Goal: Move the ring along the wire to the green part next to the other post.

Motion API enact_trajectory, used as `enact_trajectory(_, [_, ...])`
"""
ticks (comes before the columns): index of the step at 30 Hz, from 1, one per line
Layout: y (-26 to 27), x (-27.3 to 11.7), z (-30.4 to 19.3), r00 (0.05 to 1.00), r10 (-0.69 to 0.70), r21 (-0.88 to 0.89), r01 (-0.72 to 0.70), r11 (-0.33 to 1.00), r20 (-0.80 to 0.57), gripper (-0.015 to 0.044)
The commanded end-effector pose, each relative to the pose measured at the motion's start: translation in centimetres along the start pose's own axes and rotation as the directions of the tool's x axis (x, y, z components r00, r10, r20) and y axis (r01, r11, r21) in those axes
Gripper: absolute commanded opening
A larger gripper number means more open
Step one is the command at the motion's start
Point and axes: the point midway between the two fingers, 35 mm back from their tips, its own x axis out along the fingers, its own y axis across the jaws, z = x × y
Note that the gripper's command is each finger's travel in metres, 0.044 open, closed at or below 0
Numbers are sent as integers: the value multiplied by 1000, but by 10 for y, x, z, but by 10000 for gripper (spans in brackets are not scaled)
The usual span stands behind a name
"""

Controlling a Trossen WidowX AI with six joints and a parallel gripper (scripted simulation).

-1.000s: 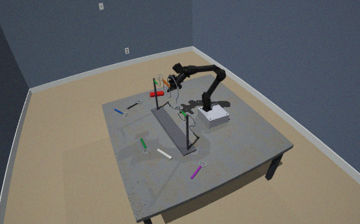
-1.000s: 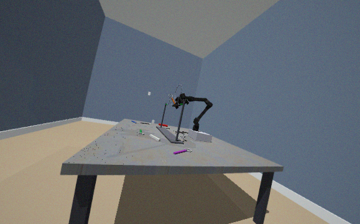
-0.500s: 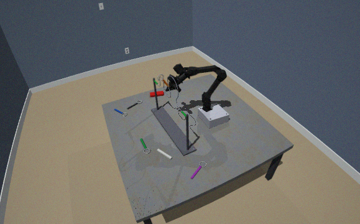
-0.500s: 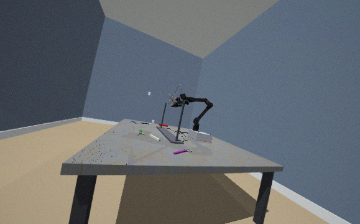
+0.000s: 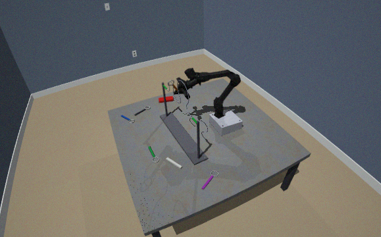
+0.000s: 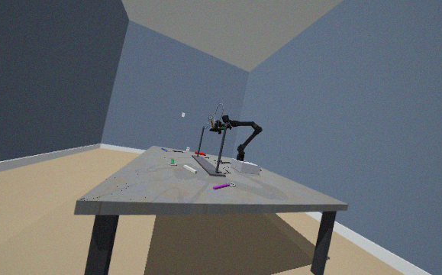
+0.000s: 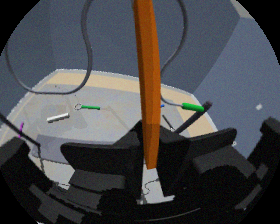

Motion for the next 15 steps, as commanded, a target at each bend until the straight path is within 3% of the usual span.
enact_trajectory(1, [-8, -2, 3, 998, -57, -89, 58, 994, 21, -150])
enact_trajectory(15, [-31, -3, 8, 972, -213, -363, 234, 902, 96, -150])
